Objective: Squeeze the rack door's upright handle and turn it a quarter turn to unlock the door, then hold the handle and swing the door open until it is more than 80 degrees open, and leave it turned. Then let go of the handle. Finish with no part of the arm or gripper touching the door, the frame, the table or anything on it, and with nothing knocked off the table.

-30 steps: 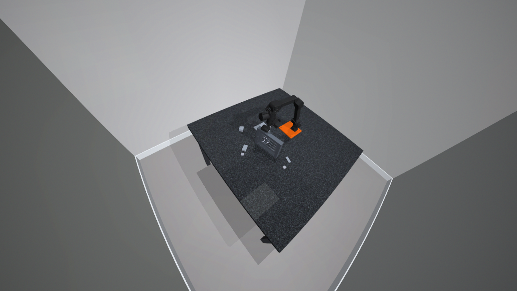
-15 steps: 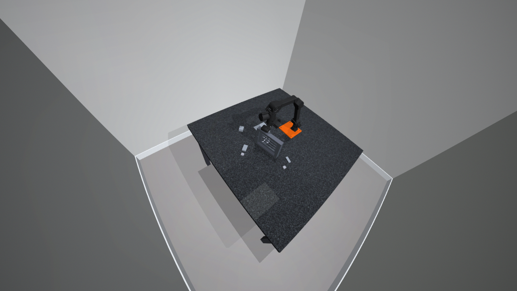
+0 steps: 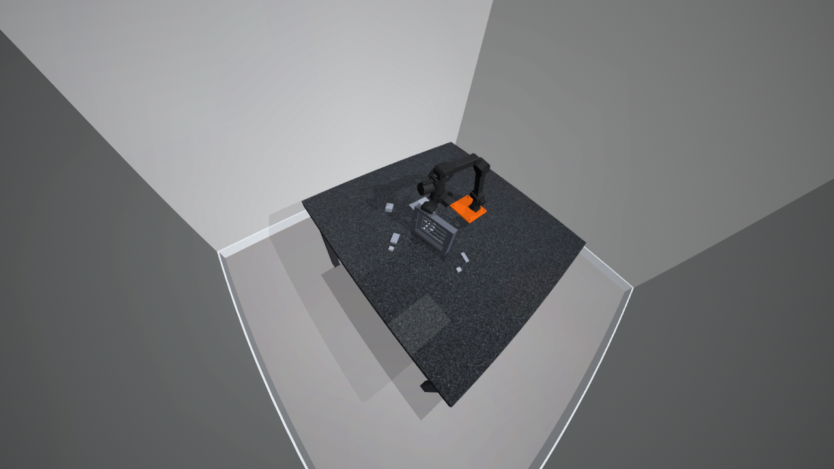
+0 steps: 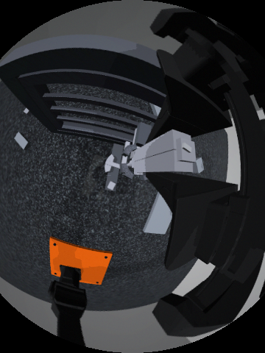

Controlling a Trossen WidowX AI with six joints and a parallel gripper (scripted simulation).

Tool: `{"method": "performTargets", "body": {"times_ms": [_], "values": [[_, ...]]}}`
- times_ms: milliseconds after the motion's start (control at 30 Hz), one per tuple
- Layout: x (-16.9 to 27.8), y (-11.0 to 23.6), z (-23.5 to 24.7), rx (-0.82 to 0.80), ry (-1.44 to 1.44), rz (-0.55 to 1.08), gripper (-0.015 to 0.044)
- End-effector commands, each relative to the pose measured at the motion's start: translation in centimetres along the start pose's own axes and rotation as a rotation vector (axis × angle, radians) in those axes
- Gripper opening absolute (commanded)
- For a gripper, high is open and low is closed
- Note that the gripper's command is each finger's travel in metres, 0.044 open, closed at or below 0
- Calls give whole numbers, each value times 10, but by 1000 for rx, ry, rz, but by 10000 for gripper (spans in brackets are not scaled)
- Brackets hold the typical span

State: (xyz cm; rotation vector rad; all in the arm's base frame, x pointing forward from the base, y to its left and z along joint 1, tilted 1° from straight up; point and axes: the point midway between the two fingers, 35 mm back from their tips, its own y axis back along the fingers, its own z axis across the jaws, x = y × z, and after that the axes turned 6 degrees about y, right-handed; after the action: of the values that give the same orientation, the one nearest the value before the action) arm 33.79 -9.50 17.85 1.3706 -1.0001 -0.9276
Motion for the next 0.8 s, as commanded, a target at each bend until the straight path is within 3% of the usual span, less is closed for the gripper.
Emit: {"method": "performTargets", "body": {"times_ms": [0, 300, 767], "values": [[0, -1, 0, -1, 1, -4, 80], [0, -1, 0, -1, 1, -4, 21], [-6, -1, 8, -2, -222, -4, 21]]}}
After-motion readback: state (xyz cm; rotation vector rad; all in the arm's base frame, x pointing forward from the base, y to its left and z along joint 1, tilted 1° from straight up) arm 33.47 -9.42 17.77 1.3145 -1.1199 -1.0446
